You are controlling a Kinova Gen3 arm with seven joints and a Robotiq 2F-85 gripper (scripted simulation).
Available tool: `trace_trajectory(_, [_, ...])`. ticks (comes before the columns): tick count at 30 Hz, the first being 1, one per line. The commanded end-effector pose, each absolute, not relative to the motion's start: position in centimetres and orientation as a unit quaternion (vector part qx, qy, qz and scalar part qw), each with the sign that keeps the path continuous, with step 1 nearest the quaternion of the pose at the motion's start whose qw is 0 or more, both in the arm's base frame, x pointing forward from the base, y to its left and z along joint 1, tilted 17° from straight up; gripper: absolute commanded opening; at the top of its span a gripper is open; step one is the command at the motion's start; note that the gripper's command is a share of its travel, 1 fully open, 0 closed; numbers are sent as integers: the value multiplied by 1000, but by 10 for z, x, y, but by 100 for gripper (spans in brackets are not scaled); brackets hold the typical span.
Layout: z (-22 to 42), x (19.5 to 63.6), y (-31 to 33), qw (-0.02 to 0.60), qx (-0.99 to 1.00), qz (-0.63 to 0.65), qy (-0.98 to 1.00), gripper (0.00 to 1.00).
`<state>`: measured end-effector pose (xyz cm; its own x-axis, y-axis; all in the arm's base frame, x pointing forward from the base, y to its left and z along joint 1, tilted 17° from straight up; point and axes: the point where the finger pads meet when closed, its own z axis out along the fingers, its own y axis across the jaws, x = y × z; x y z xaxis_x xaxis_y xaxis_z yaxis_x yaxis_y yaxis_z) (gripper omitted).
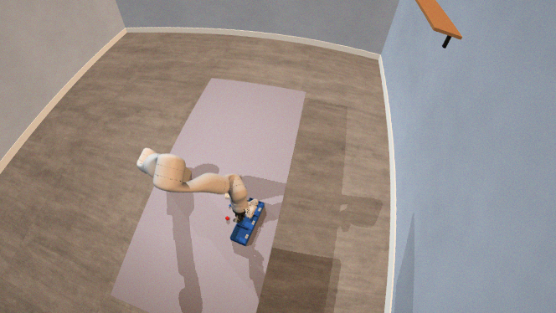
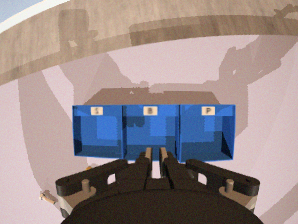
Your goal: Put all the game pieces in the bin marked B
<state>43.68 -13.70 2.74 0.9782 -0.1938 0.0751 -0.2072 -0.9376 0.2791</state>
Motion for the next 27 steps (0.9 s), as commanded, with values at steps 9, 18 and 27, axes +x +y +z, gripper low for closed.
trace_trajectory(9, [6,437,-143,144,984,22,-101,9])
trace_trajectory(18, [-17,437,-149,144,984,22,-101,9])
trace_trajectory(27, [-28,437,-153,144,984,22,-101,9])
